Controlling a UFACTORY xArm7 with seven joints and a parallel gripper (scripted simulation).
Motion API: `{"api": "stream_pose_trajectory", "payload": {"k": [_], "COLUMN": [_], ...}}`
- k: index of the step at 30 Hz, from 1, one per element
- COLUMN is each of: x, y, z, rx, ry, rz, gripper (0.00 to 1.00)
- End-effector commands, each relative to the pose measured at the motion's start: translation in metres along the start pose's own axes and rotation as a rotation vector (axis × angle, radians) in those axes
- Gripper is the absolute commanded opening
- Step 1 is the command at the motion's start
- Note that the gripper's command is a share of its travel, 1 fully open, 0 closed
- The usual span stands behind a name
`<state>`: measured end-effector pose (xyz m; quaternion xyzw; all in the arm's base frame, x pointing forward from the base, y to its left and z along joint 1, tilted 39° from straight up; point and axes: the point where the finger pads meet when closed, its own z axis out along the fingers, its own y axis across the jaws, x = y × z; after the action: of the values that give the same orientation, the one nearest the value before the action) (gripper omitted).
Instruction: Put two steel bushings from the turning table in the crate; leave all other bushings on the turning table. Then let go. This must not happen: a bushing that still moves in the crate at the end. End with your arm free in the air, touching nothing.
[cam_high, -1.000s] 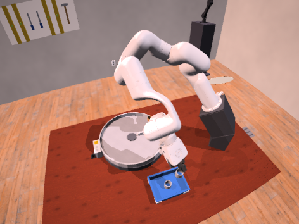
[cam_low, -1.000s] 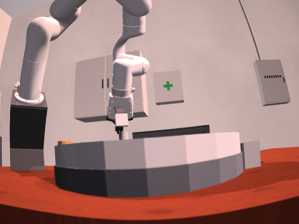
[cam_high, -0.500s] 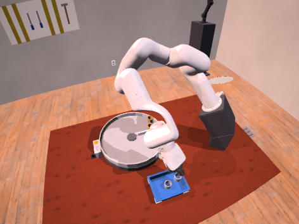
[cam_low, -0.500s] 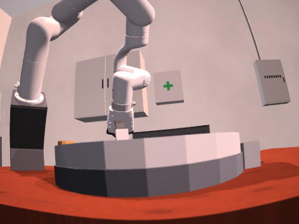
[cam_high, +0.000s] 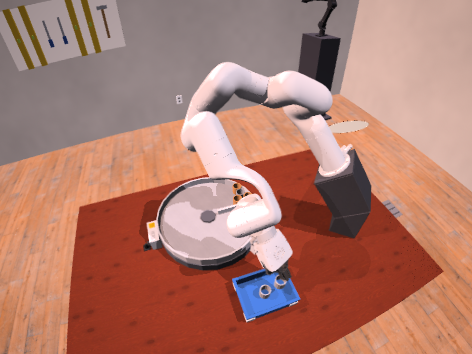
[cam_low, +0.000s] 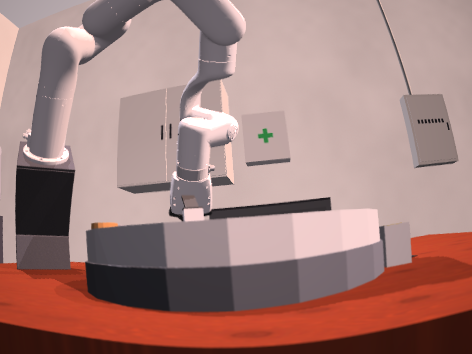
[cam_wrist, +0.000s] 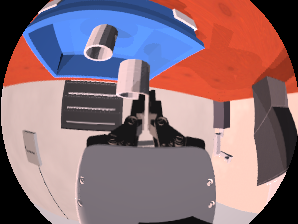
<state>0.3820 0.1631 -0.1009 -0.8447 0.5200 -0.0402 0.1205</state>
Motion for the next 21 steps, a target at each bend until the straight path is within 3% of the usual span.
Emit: {"api": "stream_pose_trajectory", "payload": {"k": [1,21], "x": [-0.001,0.009], "y": [-0.001,-0.001], "z": [0.0,0.013], "rx": [0.002,0.002], "ry": [-0.002,-0.002], "rz": [-0.002,-0.002], "gripper": [0.0,0.0]}}
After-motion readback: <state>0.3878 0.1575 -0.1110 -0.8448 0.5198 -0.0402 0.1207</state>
